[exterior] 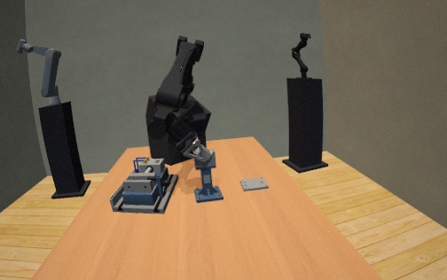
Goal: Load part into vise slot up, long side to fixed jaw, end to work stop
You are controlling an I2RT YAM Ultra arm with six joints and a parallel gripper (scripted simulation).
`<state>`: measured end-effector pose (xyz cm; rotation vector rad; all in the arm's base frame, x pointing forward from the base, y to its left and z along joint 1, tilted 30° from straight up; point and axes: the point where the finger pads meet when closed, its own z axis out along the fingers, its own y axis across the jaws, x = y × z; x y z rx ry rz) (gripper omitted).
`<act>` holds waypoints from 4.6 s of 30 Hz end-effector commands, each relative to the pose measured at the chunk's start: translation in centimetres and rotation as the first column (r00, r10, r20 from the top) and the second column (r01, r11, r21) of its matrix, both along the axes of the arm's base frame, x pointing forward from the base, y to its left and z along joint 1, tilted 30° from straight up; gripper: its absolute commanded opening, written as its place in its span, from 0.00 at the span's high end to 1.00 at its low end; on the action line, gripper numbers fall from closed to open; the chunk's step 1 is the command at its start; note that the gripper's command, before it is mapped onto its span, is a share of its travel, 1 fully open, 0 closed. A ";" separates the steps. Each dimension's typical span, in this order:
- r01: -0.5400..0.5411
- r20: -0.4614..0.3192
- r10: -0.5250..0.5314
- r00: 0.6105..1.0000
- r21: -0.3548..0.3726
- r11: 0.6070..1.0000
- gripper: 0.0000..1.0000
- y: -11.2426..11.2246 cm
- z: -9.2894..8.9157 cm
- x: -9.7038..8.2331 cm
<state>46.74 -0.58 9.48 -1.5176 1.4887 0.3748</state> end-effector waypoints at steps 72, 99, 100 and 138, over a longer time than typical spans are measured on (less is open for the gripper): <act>-0.033 0.064 0.027 0.998 0.090 0.995 0.19 -0.9 2.1 0.2; -0.033 0.064 0.027 0.998 0.090 0.995 1.00 -0.9 2.1 0.2; -0.033 0.064 0.027 0.998 0.090 0.995 1.00 -0.9 2.1 0.2; -0.034 0.079 0.028 0.996 0.083 0.996 1.00 -0.9 2.9 0.1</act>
